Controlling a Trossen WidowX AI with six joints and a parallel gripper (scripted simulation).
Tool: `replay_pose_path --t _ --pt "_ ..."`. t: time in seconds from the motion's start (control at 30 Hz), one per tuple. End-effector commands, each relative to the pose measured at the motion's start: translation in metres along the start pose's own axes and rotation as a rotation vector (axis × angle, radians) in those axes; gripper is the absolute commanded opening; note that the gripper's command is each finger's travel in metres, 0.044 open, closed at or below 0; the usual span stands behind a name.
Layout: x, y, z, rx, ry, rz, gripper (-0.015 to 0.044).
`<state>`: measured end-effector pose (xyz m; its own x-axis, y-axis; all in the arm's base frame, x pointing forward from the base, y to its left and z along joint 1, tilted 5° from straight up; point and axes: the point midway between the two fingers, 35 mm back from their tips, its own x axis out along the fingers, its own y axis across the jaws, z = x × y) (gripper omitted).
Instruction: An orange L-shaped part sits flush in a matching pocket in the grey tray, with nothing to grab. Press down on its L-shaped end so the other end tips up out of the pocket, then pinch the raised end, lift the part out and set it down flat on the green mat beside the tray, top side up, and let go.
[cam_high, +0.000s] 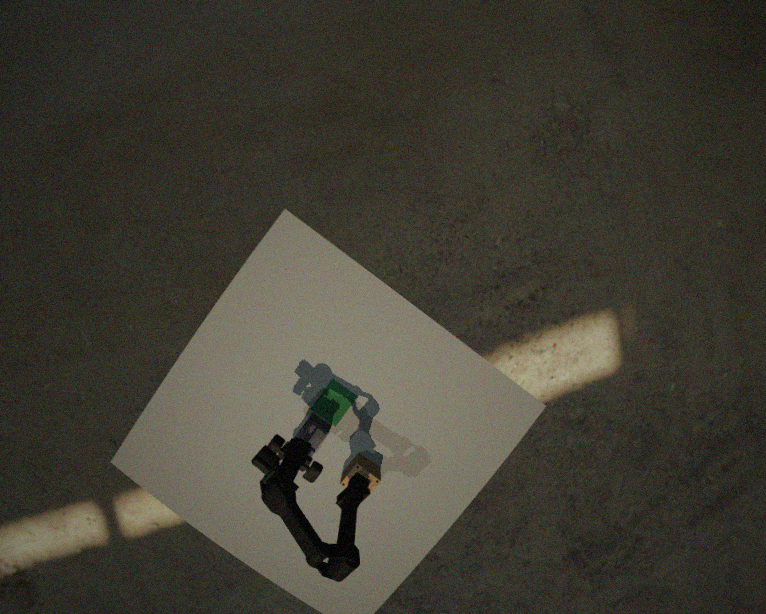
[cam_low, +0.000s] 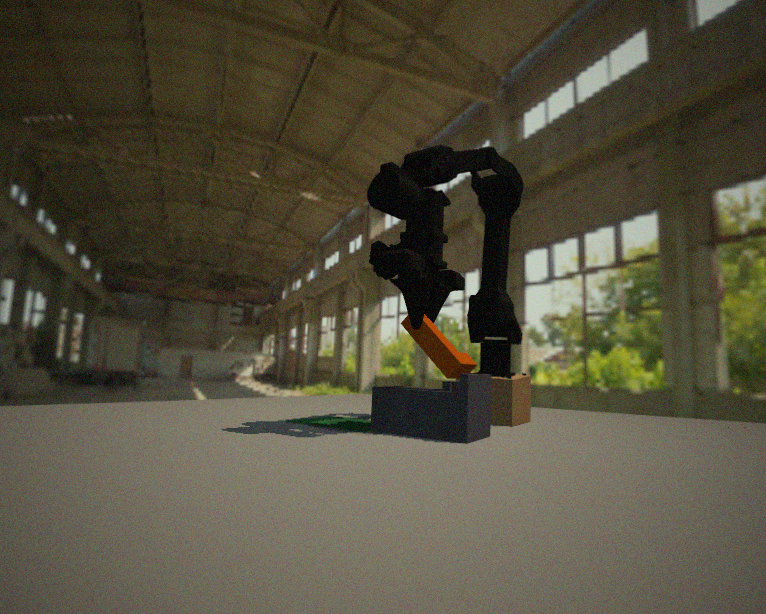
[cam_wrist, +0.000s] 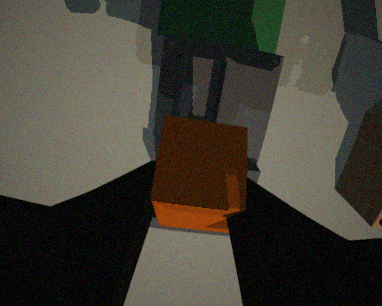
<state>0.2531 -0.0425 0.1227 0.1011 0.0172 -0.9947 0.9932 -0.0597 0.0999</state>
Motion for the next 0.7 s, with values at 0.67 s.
replay_pose_path --t 0.67 --pt "-0.004 -0.003 0.043 -0.004 0.0 0.0 0.0"
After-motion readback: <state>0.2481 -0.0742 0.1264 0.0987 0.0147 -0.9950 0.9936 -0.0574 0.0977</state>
